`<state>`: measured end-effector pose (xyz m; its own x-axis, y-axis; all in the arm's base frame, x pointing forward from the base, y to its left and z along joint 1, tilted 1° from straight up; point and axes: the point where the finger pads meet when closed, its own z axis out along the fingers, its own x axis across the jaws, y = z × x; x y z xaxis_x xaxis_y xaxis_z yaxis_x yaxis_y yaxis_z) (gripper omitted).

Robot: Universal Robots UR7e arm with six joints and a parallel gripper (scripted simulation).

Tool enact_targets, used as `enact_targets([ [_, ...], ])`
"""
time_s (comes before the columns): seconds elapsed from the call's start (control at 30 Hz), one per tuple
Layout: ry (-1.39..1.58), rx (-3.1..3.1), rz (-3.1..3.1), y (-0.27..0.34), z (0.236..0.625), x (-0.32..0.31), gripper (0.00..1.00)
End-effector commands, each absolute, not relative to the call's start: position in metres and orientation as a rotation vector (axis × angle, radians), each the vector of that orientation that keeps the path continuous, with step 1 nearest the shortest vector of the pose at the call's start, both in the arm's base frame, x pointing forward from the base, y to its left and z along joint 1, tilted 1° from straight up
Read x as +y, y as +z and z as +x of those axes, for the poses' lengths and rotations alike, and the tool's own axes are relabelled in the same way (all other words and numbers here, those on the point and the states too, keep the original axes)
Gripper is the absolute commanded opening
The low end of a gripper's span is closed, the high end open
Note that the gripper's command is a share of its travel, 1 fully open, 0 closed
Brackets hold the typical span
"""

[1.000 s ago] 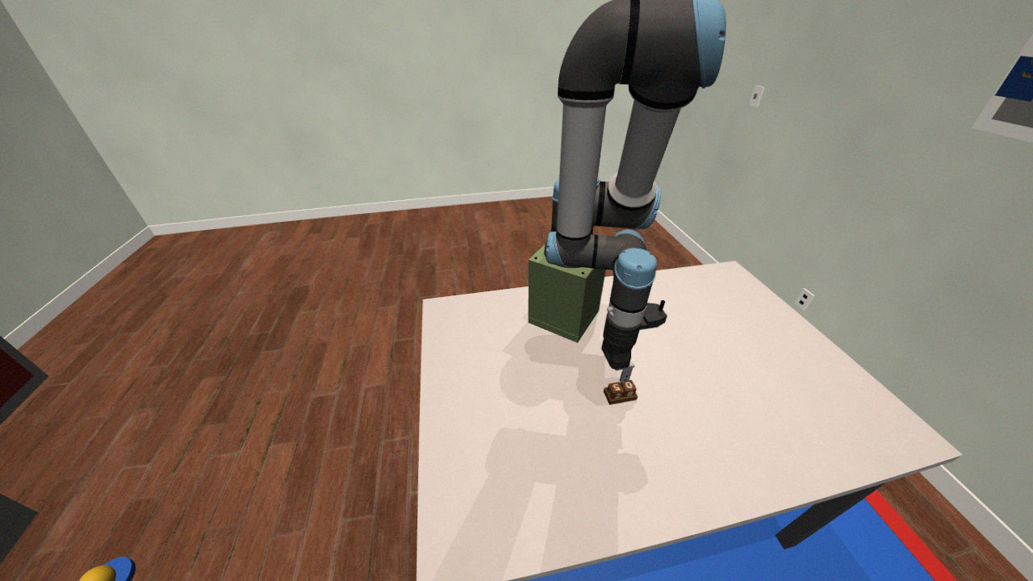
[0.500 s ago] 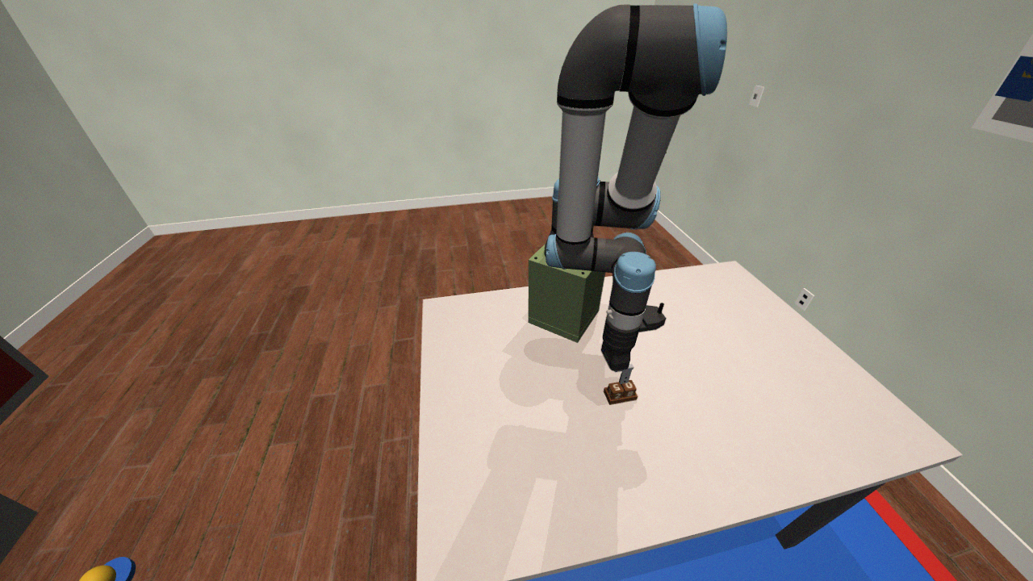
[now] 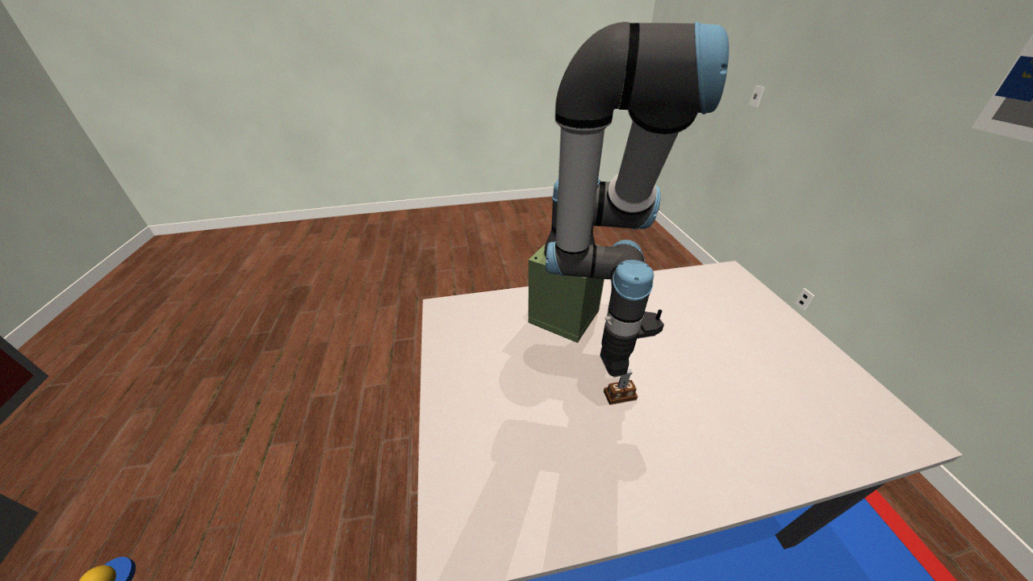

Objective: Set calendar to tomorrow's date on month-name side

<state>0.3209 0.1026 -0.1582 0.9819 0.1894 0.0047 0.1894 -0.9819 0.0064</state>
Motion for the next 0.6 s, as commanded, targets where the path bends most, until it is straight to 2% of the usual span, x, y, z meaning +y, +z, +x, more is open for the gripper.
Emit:
enact_targets([
  [0.0,0.02,0.301,3.119,-0.168,0.324,0.103,0.9],
  [0.57,0.02,0.3,3.119,-0.182,0.324,0.103,0.9],
])
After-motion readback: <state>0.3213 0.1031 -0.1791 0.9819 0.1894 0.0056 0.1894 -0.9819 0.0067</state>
